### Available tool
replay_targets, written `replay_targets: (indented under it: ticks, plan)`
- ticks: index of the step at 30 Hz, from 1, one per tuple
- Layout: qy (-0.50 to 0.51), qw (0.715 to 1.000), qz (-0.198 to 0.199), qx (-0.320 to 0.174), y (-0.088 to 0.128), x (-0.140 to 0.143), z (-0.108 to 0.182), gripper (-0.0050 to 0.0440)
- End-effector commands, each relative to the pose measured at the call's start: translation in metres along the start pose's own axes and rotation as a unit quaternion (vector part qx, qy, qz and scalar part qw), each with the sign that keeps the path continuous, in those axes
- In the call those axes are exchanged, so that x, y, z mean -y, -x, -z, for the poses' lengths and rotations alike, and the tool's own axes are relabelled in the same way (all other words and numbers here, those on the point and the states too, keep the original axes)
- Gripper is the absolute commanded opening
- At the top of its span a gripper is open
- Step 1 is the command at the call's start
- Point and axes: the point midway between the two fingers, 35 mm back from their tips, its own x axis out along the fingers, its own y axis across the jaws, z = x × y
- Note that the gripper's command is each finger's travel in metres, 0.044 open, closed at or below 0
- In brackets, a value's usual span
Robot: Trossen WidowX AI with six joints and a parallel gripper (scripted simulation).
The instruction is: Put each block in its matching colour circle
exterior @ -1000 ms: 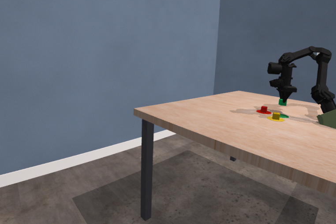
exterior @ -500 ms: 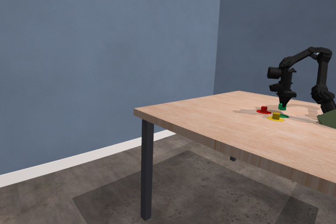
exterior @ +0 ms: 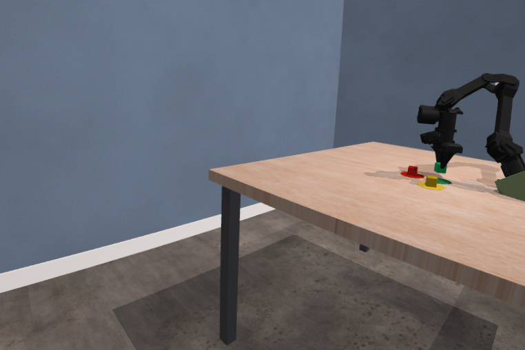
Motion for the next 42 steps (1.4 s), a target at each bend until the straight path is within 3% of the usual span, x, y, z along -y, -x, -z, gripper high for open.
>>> replay_targets:
  ticks: [1,23,37,41,42]
  plan:
    - [0.001,1.000,-0.001,-0.001,-0.004,0.000,0.000,0.0105]
    - [0.002,1.000,-0.003,-0.004,-0.037,-0.002,0.000,0.0105]
    - [-0.003,1.000,-0.001,0.005,-0.028,0.000,-0.004,0.0105]
    - [-0.003,1.000,-0.001,0.005,-0.028,0.000,-0.004,0.0195]
    - [-0.003,1.000,-0.001,0.005,-0.028,0.000,-0.004,0.0195]
